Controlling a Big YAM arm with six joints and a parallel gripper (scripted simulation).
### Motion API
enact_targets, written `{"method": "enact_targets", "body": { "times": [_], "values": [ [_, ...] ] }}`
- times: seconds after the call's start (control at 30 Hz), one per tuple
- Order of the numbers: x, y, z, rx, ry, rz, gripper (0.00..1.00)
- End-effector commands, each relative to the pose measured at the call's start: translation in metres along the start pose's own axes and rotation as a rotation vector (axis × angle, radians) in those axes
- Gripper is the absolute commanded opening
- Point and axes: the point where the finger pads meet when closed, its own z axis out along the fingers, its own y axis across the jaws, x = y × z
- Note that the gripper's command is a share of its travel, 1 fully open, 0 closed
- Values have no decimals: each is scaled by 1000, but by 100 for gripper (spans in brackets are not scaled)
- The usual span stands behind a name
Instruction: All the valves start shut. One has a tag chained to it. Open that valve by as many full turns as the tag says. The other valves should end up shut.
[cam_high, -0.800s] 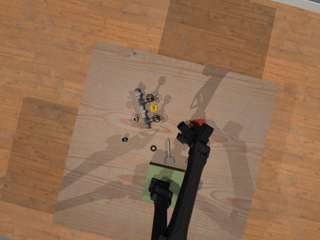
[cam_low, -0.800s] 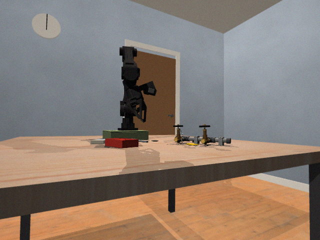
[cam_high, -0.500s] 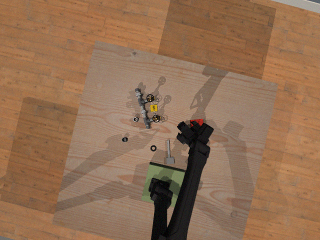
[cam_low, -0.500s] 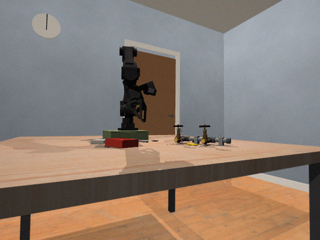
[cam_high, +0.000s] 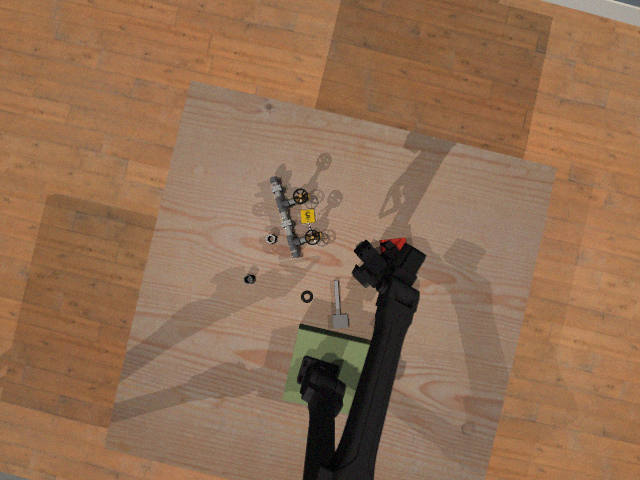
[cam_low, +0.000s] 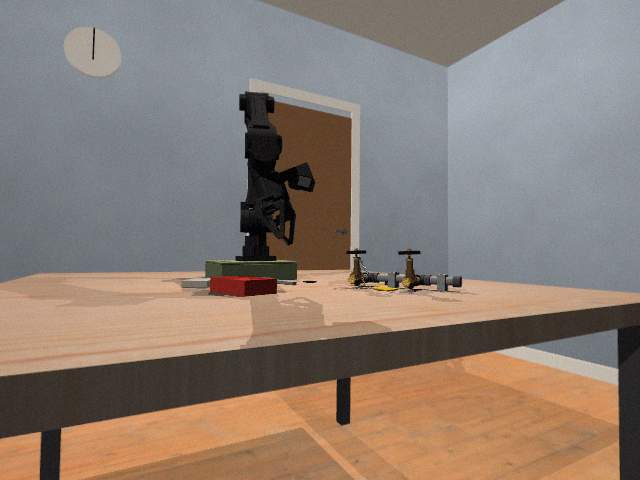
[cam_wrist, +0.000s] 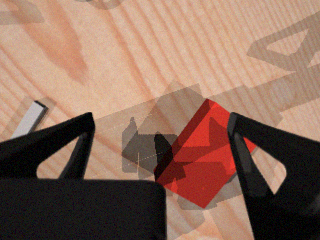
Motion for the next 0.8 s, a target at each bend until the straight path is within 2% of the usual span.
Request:
{"method": "enact_targets", "body": {
  "times": [0.0, 0.23, 0.3, 0.33, 0.77],
  "values": [
    [-36, -25, -10, 14, -2, 63, 100],
    [-71, -25, -8, -19, 46, 213, 100],
    [-71, -25, -8, -19, 46, 213, 100],
    [-81, -25, -8, -27, 63, 259, 100],
    [-139, -16, -6, -41, 157, 490, 100]
  ]
}}
